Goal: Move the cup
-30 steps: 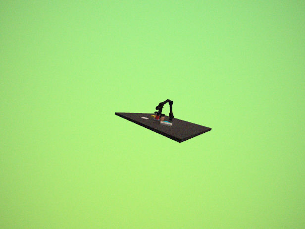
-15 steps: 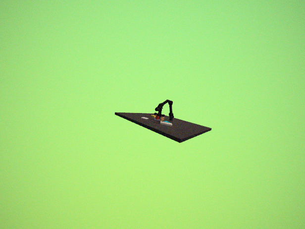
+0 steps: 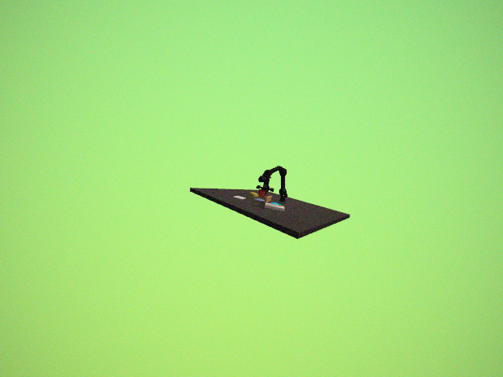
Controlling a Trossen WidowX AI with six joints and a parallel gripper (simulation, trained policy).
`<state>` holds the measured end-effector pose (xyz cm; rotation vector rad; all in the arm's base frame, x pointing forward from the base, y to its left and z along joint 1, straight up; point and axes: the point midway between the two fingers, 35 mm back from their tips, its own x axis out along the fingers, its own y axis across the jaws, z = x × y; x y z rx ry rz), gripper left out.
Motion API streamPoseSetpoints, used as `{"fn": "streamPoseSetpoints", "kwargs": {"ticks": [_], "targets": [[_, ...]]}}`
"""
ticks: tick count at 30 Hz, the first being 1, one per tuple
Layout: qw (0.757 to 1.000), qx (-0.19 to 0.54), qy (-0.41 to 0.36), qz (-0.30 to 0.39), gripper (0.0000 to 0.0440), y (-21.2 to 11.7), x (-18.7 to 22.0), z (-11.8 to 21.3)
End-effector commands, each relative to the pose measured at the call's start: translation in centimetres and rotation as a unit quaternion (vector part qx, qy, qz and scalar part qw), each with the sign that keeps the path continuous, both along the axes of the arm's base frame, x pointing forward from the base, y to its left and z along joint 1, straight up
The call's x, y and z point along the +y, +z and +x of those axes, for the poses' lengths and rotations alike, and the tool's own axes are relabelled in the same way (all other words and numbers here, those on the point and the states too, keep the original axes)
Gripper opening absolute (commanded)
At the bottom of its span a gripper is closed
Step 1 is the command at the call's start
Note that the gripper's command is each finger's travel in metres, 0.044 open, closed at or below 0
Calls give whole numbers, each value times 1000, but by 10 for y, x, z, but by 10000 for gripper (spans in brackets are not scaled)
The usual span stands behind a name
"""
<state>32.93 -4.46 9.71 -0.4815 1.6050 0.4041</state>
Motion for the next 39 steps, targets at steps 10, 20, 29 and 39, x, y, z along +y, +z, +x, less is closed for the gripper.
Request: {"fn": "streamPoseSetpoints", "kwargs": {"ticks": [10, 20, 29, 39], "targets": [[999, -30, 38, 6, 0, 32, 35, 5], [996, -54, 67, 11, 0, 44, 72, 6], [993, -71, 92, 16, 0, 46, 105, 4], [990, -82, 112, 21, 0, 40, 137, -6]]}}
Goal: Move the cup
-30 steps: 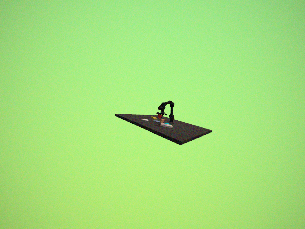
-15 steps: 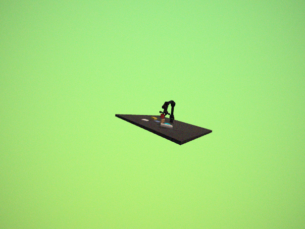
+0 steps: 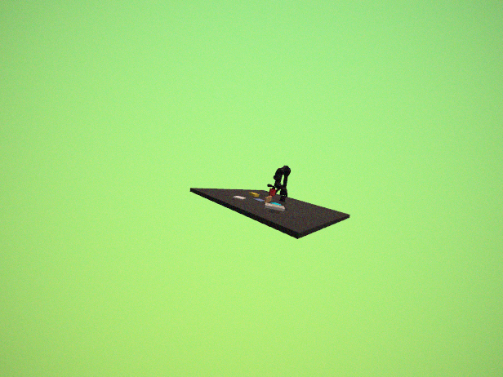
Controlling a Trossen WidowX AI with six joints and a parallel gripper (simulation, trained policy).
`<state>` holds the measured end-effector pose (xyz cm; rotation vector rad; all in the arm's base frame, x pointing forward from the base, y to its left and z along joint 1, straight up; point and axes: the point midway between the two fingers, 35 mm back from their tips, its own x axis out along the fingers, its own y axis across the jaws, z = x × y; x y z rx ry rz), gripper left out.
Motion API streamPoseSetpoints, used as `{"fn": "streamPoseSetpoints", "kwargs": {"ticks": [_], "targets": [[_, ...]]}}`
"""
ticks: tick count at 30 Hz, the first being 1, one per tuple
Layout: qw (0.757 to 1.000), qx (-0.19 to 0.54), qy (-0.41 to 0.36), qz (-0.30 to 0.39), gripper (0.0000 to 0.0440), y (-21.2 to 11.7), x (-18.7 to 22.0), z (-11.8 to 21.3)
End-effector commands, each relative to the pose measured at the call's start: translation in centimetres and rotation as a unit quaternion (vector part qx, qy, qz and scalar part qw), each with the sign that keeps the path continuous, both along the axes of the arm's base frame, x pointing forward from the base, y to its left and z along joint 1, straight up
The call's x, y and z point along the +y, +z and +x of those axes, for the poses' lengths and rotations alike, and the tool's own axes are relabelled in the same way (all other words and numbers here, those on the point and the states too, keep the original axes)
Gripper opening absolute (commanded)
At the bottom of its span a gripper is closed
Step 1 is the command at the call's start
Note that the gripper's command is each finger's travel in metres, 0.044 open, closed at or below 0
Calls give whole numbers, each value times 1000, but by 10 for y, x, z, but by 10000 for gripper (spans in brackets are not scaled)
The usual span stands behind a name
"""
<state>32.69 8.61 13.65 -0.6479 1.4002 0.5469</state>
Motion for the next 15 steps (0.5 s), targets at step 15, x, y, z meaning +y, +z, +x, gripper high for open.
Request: {"fn": "streamPoseSetpoints", "kwargs": {"ticks": [15], "targets": [[1000, -6, 1, 0, 0, -29, 21, -25]]}}
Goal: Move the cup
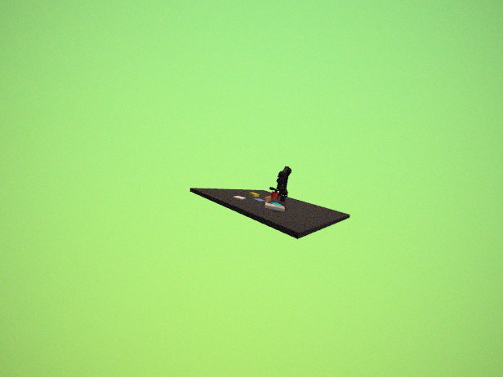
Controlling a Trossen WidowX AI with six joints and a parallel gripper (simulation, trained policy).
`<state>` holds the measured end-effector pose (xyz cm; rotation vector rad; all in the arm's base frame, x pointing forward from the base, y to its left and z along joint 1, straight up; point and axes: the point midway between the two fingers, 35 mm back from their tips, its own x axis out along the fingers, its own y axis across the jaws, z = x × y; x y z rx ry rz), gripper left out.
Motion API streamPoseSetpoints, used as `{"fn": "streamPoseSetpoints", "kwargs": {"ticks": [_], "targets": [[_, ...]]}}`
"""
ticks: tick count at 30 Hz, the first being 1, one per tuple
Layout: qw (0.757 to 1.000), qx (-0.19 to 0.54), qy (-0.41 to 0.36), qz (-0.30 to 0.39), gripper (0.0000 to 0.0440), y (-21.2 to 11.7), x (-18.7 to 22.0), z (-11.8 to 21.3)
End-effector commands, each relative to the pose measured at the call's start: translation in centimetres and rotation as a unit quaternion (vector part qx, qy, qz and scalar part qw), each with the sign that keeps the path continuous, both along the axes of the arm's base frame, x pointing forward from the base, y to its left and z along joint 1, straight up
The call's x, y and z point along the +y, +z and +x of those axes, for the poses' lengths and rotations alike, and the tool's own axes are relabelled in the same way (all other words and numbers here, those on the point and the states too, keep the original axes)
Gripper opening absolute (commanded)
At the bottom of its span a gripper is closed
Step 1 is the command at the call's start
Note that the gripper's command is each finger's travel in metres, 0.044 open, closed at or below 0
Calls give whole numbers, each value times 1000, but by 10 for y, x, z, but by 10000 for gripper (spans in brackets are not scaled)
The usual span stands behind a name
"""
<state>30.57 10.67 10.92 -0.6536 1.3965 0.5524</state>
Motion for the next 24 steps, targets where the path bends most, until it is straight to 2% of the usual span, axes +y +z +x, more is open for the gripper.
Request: {"fn": "streamPoseSetpoints", "kwargs": {"ticks": [1, 14, 24], "targets": [[1000, -6, -3, 0, 0, -4, 1, -5], [1000, -3, -15, -3, 4, -32, 3, -26], [1000, 0, -23, -9, 40, -46, 2, -37]]}}
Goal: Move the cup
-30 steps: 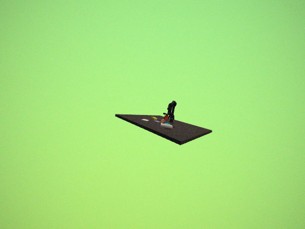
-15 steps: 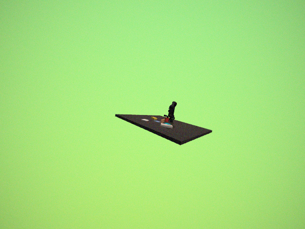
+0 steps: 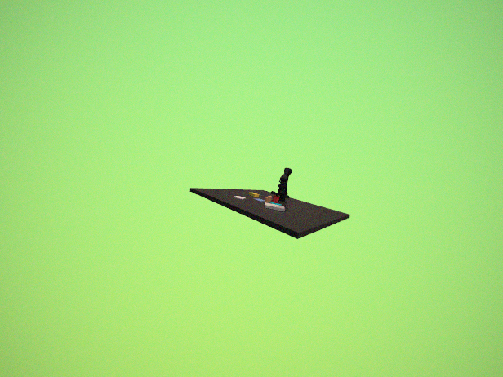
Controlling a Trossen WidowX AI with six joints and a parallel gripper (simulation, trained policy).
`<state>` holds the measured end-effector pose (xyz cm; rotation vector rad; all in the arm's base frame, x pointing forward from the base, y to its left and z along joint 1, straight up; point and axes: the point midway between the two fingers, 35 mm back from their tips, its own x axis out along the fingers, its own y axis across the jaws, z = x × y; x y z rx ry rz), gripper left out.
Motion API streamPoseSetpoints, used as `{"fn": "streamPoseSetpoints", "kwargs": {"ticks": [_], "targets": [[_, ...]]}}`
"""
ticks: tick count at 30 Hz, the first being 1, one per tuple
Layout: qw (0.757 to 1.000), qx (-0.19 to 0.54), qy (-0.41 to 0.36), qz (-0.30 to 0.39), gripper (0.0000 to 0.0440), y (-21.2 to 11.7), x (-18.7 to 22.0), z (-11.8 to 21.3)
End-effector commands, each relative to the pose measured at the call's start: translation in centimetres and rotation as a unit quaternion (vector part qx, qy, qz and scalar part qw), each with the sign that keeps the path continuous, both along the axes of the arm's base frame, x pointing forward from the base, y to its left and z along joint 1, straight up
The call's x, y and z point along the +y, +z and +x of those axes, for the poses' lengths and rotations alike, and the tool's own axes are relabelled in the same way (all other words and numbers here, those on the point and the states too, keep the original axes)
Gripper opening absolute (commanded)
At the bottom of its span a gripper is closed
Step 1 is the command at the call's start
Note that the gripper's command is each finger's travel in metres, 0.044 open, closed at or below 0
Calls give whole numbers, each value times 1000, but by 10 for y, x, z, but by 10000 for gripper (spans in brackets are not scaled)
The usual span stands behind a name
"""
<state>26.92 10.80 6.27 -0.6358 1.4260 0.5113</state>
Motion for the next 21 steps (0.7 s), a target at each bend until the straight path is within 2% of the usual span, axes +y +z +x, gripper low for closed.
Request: {"fn": "streamPoseSetpoints", "kwargs": {"ticks": [1, 3, 6, 21], "targets": [[1000, -7, -3, 1, 46, 0, 0, -1], [1000, -12, -6, 5, 63, 0, 0, 0], [1000, -23, -8, 15, 110, 5, 1, 2], [997, -55, -4, 58, 157, 26, 1, -7]]}}
